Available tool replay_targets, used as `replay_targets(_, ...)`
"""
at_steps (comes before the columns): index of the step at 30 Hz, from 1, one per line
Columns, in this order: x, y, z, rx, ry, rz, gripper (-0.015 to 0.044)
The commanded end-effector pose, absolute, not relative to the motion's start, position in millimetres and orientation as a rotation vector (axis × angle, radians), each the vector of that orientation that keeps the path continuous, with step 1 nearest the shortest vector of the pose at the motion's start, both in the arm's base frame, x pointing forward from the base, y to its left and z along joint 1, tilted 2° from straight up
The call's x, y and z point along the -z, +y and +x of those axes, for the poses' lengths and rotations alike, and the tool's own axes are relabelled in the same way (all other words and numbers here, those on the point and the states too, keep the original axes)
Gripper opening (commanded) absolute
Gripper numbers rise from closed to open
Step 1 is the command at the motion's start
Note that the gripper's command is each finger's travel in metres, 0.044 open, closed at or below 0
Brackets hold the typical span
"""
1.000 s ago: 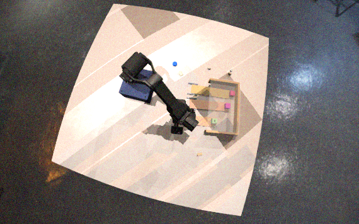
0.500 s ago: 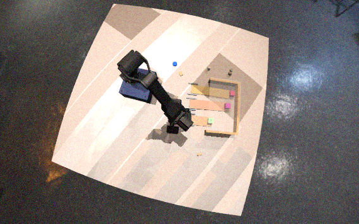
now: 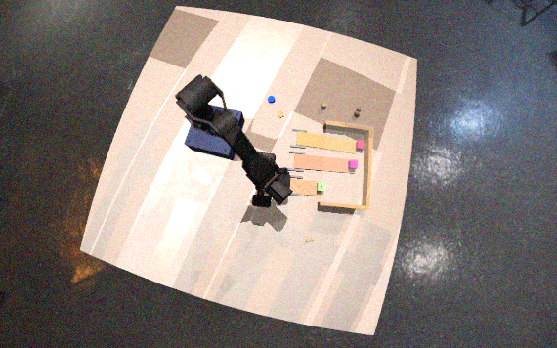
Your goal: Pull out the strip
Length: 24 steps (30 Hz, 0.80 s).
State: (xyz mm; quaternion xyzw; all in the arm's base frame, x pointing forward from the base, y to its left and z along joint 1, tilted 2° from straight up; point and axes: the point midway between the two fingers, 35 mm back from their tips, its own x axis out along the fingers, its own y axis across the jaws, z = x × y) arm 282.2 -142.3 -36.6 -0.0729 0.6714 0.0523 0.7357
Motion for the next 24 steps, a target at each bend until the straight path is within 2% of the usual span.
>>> replay_targets(1, 44, -141, 268, -0.125, 1.504, -0.149, 0.0000)
replay_targets(24, 46, -147, 235, -0.125, 1.507, -0.149, 0.0000)
